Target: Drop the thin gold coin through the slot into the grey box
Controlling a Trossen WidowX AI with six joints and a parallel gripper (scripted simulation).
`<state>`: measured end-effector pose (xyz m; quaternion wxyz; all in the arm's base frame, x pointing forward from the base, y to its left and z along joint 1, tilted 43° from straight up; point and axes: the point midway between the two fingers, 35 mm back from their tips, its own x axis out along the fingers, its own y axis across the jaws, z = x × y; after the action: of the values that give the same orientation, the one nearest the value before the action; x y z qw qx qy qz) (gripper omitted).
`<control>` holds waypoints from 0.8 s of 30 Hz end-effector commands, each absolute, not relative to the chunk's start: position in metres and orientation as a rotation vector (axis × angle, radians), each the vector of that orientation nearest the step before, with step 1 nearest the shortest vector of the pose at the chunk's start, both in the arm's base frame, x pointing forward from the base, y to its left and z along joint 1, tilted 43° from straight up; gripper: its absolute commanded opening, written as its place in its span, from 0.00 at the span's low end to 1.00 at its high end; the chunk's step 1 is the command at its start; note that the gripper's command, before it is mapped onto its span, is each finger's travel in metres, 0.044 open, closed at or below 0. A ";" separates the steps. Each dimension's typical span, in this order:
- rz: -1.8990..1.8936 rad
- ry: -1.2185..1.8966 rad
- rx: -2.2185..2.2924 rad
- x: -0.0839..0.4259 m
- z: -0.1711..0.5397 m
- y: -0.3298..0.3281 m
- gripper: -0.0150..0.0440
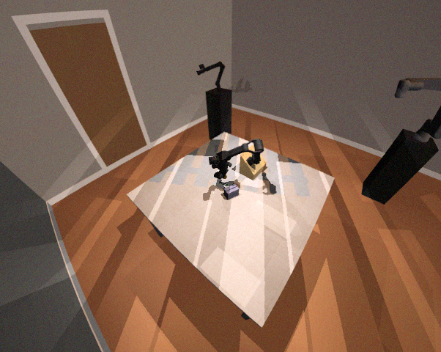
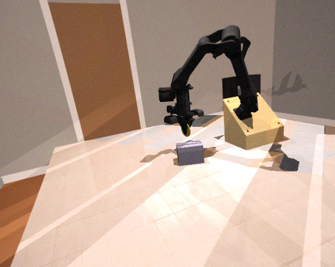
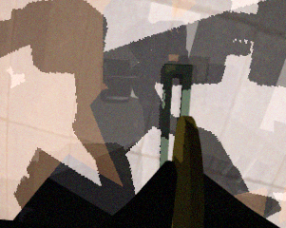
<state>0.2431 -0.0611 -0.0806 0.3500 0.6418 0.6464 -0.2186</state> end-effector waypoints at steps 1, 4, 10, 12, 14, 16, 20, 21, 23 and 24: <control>-0.562 1.675 1.646 0.243 -0.072 -0.069 0.25; -0.559 1.678 1.643 0.241 -0.067 -0.074 0.25; -0.555 1.684 1.637 0.238 -0.057 -0.081 0.25; -0.534 1.684 1.621 0.239 -0.057 -0.081 0.25; -0.476 1.685 1.576 0.239 -0.057 -0.081 0.25; -0.413 1.683 1.526 0.240 -0.057 -0.080 0.25; -0.290 1.676 1.424 0.242 -0.057 -0.080 0.25; -0.259 1.673 1.399 0.242 -0.056 -0.080 0.25; -0.199 1.667 1.347 0.243 -0.056 -0.080 0.25; -0.170 1.663 1.321 0.243 -0.056 -0.080 0.25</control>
<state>0.2417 -0.0796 -0.0566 0.4544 0.5684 0.6778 -0.1046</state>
